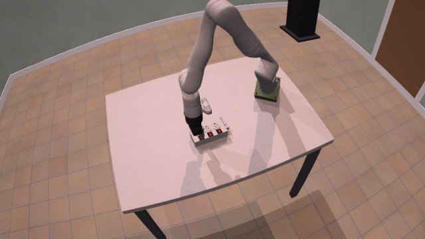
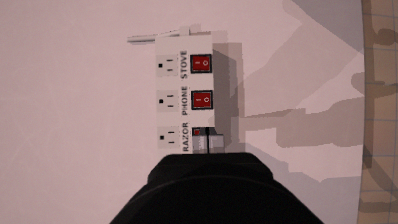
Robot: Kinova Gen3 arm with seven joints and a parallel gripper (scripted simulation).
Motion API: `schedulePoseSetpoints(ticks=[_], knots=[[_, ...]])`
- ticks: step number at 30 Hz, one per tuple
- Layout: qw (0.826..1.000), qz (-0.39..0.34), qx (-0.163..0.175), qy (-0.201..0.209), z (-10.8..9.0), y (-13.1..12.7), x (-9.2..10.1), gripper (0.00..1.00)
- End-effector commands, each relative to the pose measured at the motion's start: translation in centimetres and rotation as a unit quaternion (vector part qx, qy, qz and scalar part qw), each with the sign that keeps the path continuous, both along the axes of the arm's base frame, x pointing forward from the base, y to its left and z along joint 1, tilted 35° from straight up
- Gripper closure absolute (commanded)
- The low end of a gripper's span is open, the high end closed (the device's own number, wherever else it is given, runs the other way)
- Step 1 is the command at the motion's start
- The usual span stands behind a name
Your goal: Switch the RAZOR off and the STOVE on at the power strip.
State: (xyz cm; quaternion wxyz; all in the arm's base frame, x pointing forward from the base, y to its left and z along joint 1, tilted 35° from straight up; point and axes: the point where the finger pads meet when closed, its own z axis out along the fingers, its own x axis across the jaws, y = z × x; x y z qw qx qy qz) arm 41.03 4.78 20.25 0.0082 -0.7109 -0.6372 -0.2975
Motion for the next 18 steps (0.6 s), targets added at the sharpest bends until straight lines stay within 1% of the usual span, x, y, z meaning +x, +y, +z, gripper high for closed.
schedulePoseSetpoints(ticks=[1, 7, 10, 18], knots=[[1.000, -0.004, -0.001, -0.004, 1.1, -0.7, -0.2, 1.00], [1.000, -0.004, -0.001, -0.004, 2.2, -1.3, -0.8, 1.00], [1.000, -0.007, -0.001, -0.003, 2.3, -1.6, -0.8, 1.00], [1.000, -0.004, -0.001, -0.002, 2.2, -1.4, -1.0, 1.00]])
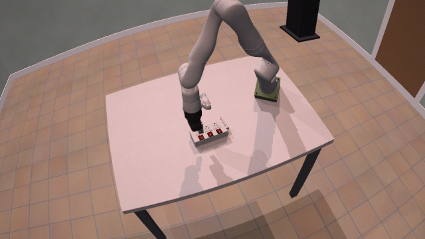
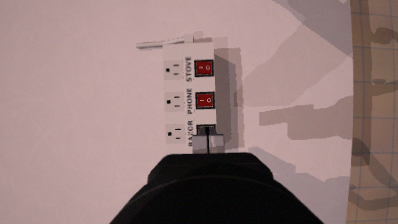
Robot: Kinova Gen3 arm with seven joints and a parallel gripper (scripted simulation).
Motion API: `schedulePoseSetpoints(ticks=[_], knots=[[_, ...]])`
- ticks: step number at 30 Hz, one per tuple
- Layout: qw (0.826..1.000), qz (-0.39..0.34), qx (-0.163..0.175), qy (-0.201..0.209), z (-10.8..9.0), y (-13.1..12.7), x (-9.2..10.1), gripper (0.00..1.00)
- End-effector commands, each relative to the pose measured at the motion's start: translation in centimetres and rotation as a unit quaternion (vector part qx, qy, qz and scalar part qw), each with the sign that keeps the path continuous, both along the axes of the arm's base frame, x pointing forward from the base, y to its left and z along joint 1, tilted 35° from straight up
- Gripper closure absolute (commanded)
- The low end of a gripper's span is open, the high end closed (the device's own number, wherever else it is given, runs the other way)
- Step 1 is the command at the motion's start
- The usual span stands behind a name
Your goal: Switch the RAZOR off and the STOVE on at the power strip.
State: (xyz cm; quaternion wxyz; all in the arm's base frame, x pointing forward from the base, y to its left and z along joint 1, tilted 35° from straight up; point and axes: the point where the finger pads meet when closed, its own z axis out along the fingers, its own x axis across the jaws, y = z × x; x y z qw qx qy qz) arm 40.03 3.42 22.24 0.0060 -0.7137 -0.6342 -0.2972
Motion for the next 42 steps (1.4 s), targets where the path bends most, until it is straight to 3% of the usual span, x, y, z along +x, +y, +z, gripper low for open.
schedulePoseSetpoints(ticks=[1, 18, 29, 42], knots=[[1.000, 0.001, 0.000, -0.002, 0.2, 0.0, 0.0, 1.00], [1.000, -0.003, 0.000, -0.004, 0.0, -0.2, -0.5, 1.00], [1.000, 0.000, 0.001, -0.006, -2.0, 0.4, -7.2, 1.00], [1.000, -0.001, 0.001, 0.001, -2.7, 0.5, -9.1, 1.00]])
